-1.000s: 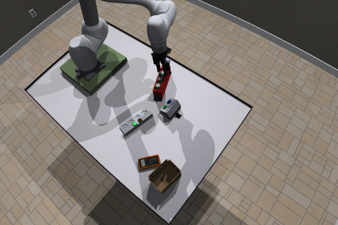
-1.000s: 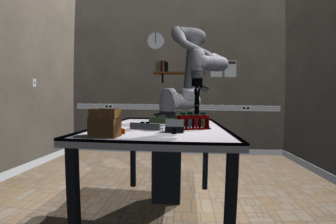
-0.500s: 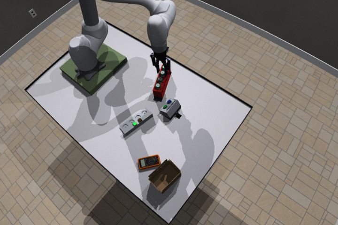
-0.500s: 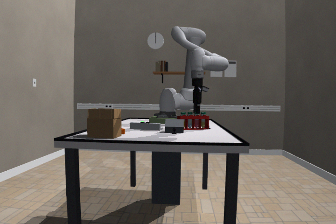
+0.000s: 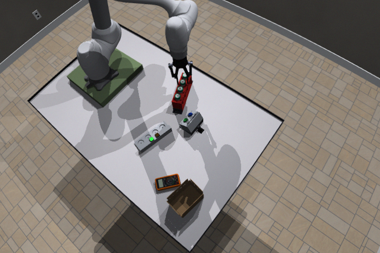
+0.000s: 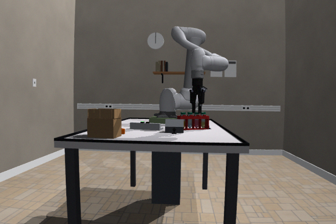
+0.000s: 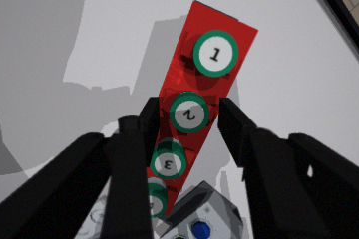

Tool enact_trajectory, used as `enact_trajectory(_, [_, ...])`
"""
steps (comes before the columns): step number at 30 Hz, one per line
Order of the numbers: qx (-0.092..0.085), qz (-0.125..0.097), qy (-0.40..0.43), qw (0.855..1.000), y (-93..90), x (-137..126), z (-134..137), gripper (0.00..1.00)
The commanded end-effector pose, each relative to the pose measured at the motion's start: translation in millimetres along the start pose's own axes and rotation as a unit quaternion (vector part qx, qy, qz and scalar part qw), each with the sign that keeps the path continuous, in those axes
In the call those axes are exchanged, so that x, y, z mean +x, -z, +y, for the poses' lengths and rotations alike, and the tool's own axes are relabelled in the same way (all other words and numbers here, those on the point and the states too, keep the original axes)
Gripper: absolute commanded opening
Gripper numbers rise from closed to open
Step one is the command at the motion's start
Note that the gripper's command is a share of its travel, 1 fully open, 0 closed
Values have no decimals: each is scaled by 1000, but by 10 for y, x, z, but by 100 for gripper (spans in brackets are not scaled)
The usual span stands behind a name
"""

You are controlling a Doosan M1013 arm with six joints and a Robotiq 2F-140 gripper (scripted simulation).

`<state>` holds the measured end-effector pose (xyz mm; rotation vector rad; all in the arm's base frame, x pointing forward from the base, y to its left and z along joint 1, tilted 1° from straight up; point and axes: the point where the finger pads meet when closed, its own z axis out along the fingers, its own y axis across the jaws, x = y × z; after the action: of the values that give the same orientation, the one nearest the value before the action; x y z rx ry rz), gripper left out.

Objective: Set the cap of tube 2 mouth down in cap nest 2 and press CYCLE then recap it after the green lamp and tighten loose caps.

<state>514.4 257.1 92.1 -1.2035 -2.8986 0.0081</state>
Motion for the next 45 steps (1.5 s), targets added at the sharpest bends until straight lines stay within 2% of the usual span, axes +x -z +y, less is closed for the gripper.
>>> enact_trajectory(1, [-2,6,14,1000,6,-1,2,41])
enact_trajectory(2, [-2,6,14,1000,6,-1,2,30])
enact_trajectory(16, [-2,6,13,1000,5,-1,2,30])
enact_trajectory(21, [-1,6,-70,998,5,-1,2,30])
enact_trajectory(27, [-1,6,-169,986,5,-1,2,30])
enact_trajectory(29, [-1,6,-169,986,5,-1,2,30])
enact_trajectory(35, [0,6,-267,964,5,-1,2,30])
enact_trajectory(41, [0,6,-361,932,5,-1,2,30])
enact_trajectory(45, [0,6,-370,929,4,-1,2,30])
